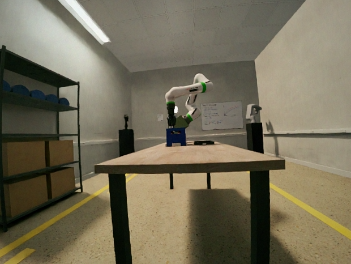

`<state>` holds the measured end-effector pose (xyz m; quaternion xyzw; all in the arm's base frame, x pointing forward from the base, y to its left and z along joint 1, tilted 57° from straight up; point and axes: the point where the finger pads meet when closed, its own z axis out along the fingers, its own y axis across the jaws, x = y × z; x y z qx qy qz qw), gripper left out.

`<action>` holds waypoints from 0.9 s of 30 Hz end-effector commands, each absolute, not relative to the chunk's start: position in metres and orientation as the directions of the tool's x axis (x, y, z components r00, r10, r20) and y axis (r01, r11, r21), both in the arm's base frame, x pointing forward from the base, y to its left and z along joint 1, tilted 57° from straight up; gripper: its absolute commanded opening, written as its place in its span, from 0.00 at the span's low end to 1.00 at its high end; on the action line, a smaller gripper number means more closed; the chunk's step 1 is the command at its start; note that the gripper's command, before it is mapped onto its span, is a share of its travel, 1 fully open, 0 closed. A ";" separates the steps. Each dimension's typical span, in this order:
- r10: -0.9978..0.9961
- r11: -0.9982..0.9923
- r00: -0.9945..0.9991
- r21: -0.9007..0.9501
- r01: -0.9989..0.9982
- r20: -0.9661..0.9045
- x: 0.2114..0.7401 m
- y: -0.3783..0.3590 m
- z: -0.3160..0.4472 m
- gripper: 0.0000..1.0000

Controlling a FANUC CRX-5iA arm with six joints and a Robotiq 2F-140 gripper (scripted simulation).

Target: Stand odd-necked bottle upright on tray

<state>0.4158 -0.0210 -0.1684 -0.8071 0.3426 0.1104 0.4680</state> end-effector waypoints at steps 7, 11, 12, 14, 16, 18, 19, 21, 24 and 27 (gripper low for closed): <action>-0.451 -0.327 0.741 -0.680 -0.656 -0.498 0.416 -0.022 -0.168 0.10; -0.451 -0.327 0.741 -0.680 -0.656 -0.498 0.416 -0.022 -0.168 0.10; -0.451 -0.327 0.741 -0.680 -0.656 -0.498 0.416 -0.022 -0.168 0.10; -0.451 -0.327 0.741 -0.680 -0.656 -0.498 0.416 -0.022 -0.168 0.10; -0.451 -0.327 0.741 -0.680 -0.656 -0.498 0.416 -0.022 -0.168 0.10; -0.451 -0.327 0.741 -0.680 -0.656 -0.498 0.416 -0.023 -0.168 0.10; -0.451 -0.327 0.741 -0.680 -0.656 -0.498 0.416 -0.023 -0.168 0.10; -0.451 -0.327 0.741 -0.680 -0.656 -0.498 0.416 -0.024 -0.167 0.10; -0.451 -0.327 0.741 -0.680 -0.656 -0.498 0.416 -0.025 -0.167 0.10; -0.451 -0.327 0.741 -0.680 -0.656 -0.498 0.416 -0.027 -0.165 0.10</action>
